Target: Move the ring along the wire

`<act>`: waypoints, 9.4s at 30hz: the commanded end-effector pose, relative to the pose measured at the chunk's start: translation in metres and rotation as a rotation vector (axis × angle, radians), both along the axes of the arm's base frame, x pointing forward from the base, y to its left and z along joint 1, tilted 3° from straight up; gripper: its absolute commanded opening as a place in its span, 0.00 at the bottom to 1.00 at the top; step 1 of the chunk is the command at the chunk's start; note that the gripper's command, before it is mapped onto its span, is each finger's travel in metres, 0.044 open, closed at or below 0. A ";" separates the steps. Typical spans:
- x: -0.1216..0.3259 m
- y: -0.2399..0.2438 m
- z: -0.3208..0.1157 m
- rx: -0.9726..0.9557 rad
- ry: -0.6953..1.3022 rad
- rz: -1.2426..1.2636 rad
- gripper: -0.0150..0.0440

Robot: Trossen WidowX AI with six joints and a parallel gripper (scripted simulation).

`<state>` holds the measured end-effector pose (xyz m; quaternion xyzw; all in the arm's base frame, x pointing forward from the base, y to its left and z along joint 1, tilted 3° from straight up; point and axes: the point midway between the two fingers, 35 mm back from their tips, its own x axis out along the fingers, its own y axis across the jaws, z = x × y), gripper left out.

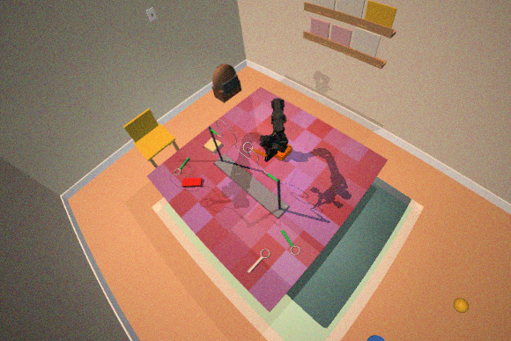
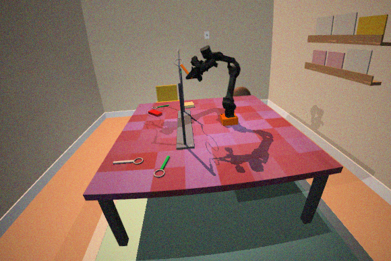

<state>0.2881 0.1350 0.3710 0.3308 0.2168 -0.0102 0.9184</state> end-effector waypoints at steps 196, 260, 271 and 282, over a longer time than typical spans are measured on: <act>0.013 -0.039 -0.140 -1.118 0.033 -0.072 0.00; 0.025 0.068 -0.153 -0.723 -0.005 -0.068 0.00; 0.026 0.071 -0.161 -0.723 -0.005 -0.068 0.00; 0.026 0.071 -0.170 -0.723 -0.005 -0.068 0.00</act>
